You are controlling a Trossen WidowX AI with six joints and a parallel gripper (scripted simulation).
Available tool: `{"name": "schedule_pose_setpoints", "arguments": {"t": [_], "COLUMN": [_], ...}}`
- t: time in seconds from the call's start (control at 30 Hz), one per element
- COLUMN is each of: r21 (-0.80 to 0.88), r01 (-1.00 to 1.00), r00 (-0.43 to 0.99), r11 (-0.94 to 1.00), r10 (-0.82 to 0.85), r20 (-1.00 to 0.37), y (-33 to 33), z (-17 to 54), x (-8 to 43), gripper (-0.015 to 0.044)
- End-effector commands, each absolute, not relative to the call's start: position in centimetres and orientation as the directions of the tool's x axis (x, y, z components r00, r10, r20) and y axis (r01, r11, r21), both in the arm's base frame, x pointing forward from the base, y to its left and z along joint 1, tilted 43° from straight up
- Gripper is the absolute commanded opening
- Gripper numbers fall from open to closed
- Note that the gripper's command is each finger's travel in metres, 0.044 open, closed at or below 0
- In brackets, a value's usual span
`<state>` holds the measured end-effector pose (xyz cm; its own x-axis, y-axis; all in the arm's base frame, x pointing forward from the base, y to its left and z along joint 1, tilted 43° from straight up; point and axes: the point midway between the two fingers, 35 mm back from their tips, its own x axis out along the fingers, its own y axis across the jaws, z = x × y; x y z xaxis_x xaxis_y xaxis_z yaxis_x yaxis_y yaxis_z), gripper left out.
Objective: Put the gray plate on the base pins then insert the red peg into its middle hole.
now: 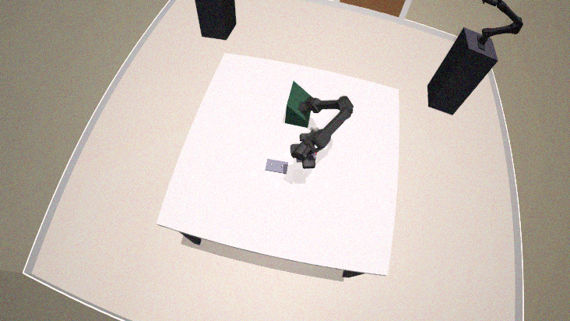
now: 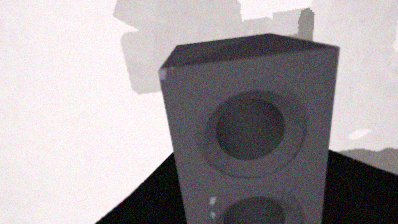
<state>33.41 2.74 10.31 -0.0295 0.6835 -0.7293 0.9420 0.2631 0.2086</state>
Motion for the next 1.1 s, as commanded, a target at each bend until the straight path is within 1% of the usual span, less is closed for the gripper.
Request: {"name": "schedule_pose_setpoints", "arguments": {"t": [0.0, 1.07], "r21": [0.198, 0.104], "r01": [0.946, 0.982], "r00": [-0.032, -0.032], "r11": [0.257, 0.160], "r10": [0.680, 0.675], "r20": [-0.733, -0.737], "y": [2.3, -0.9], "z": [9.4, -0.3], "x": [33.7, 35.8], "gripper": [0.0000, 0.0000]}}
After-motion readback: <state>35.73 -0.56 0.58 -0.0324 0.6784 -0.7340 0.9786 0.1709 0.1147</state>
